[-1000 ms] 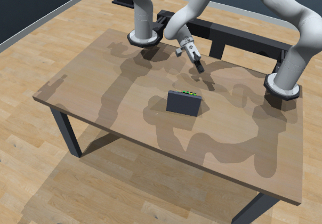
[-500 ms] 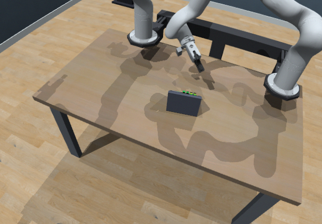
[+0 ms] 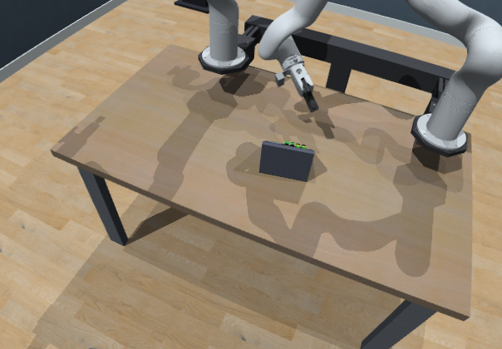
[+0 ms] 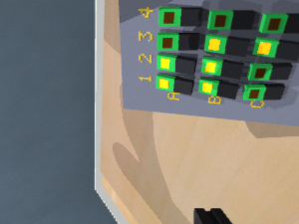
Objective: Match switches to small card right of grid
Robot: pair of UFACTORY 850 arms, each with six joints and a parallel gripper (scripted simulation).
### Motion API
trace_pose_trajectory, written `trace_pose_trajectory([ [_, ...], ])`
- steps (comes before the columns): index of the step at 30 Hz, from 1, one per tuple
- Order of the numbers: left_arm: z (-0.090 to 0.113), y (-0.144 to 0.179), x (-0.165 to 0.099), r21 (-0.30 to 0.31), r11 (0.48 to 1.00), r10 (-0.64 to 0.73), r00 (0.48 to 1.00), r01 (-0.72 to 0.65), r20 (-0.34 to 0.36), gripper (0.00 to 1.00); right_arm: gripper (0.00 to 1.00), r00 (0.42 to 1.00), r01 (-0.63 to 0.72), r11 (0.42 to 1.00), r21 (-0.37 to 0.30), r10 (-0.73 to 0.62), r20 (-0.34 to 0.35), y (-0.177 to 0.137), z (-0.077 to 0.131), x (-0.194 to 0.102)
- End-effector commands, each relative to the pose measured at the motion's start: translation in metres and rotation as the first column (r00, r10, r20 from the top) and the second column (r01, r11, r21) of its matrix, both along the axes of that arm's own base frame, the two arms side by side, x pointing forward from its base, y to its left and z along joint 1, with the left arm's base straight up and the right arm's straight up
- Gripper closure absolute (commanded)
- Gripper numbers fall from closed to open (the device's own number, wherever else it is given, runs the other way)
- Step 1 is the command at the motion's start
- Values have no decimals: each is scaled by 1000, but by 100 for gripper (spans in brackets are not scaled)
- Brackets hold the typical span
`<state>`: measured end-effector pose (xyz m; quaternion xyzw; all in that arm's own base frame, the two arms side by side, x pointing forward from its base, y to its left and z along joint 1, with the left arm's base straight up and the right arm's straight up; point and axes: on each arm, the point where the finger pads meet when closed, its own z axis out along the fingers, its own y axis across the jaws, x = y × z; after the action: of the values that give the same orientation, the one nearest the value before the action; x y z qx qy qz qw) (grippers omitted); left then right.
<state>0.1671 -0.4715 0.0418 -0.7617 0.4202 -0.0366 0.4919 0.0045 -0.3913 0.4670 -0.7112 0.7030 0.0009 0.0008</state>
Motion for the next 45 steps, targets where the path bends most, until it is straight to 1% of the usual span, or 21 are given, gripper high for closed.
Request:
trace_pose_trajectory([
  [1, 0, -1, -1, -1, 1000, -3, 1000, 3, 3, 100, 0, 1000, 0, 1000, -2, 0, 0, 0, 1, 0],
  [37, -1, -2, -4, 2, 1000, -11, 1000, 11, 8, 100, 0, 1000, 0, 1000, -2, 0, 0, 0, 1, 0],
  [41, -6, 0, 2, 2, 1000, -12, 1000, 12, 8, 100, 0, 1000, 0, 1000, -2, 0, 0, 0, 1, 0],
  [45, -17, 3, 16, 2, 1000, -12, 1000, 12, 9, 100, 0, 1000, 0, 1000, -2, 0, 0, 0, 1, 0],
])
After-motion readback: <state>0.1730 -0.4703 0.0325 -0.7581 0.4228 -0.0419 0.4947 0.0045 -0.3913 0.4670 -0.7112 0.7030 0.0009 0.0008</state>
